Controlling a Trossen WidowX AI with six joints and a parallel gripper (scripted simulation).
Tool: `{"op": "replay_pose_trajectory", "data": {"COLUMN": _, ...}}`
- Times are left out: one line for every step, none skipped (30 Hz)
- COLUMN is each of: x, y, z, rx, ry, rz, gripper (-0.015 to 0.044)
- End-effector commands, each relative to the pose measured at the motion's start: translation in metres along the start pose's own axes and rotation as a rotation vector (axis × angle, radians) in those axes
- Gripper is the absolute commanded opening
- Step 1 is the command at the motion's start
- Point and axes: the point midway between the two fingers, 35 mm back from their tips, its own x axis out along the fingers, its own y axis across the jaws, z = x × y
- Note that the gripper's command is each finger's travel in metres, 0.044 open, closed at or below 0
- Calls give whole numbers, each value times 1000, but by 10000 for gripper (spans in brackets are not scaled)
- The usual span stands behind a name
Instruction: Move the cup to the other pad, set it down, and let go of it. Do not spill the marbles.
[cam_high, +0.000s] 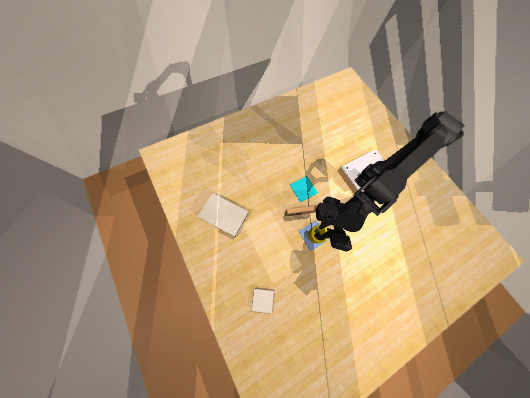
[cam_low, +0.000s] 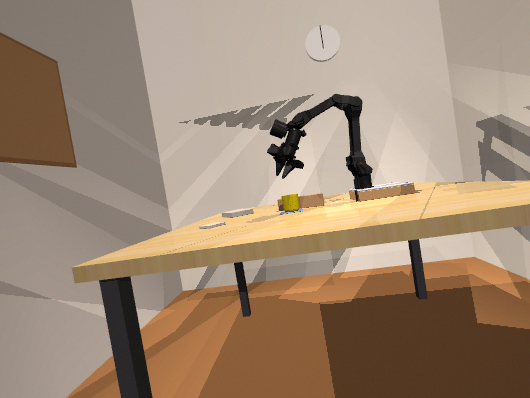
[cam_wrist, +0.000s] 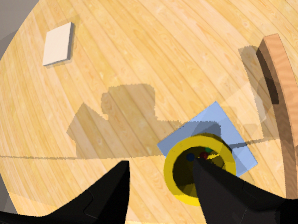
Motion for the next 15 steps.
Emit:
{"op": "replay_pose_trajectory", "data": {"x": 28, "y": -39, "z": -39, "rx": 364, "ry": 218, "rz": -437, "gripper": 167}}
{"op": "replay_pose_trajectory", "data": {"x": 28, "y": -40, "z": -40, "rx": 373, "ry": 221, "rz": -449, "gripper": 167}}
{"op": "replay_pose_trajectory", "data": {"x": 28, "y": -40, "z": -40, "rx": 373, "ry": 221, "rz": -449, "gripper": 167}}
{"op": "replay_pose_trajectory", "data": {"x": 28, "y": -40, "z": -40, "rx": 373, "ry": 221, "rz": -449, "gripper": 167}}
{"op": "replay_pose_trajectory", "data": {"x": 28, "y": -40, "z": -40, "rx": 373, "ry": 221, "rz": -449, "gripper": 167}}
{"op": "replay_pose_trajectory", "data": {"x": 28, "y": -40, "z": -40, "rx": 373, "ry": 221, "rz": -449, "gripper": 167}}
{"op": "replay_pose_trajectory", "data": {"x": 28, "y": -40, "z": -40, "rx": 373, "ry": 221, "rz": -449, "gripper": 167}}
{"op": "replay_pose_trajectory", "data": {"x": 28, "y": -40, "z": -40, "rx": 373, "ry": 221, "rz": -449, "gripper": 167}}
{"op": "replay_pose_trajectory", "data": {"x": 28, "y": -40, "z": -40, "rx": 373, "ry": 221, "rz": -449, "gripper": 167}}
{"op": "replay_pose_trajectory", "data": {"x": 27, "y": -41, "z": -40, "rx": 373, "ry": 221, "rz": -449, "gripper": 167}}
{"op": "replay_pose_trajectory", "data": {"x": 27, "y": -43, "z": -40, "rx": 373, "ry": 221, "rz": -449, "gripper": 167}}
{"op": "replay_pose_trajectory", "data": {"x": 27, "y": -43, "z": -40, "rx": 373, "ry": 221, "rz": -449, "gripper": 167}}
{"op": "replay_pose_trajectory", "data": {"x": 27, "y": -43, "z": -40, "rx": 373, "ry": 221, "rz": -449, "gripper": 167}}
{"op": "replay_pose_trajectory", "data": {"x": 27, "y": -43, "z": -40, "rx": 373, "ry": 221, "rz": -449, "gripper": 167}}
{"op": "replay_pose_trajectory", "data": {"x": 28, "y": -43, "z": -40, "rx": 373, "ry": 221, "rz": -449, "gripper": 167}}
